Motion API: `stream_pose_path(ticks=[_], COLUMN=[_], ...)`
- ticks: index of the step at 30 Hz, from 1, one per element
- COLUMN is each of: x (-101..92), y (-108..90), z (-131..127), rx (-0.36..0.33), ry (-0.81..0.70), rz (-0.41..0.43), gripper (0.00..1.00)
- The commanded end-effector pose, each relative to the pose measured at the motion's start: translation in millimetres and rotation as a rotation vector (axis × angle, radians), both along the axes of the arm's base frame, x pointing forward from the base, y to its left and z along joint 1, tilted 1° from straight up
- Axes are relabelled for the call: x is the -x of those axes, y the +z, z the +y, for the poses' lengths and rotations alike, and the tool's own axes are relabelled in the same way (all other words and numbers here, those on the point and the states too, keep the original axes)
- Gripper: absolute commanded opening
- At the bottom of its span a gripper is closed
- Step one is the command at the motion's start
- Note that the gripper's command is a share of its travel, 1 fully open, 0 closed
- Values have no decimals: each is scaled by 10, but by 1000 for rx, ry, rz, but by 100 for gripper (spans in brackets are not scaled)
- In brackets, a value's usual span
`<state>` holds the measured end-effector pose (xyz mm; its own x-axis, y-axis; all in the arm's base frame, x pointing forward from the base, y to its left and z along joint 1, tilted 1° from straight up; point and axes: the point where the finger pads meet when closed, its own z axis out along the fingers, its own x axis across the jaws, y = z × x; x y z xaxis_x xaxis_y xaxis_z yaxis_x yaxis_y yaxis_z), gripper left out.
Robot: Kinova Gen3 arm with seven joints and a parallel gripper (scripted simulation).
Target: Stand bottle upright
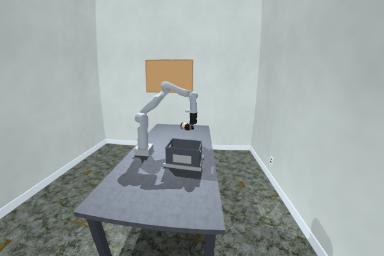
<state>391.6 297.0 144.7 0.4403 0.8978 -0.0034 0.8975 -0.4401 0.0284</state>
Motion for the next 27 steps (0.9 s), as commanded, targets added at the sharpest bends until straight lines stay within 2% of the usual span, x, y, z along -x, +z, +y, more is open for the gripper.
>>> stream_pose_path(ticks=[1, 27], x=[9, 17], y=[5, 7], z=[12, 16], rx=[2, 62], ry=[3, 3], rz=[-7, -129], gripper=[0, 0])
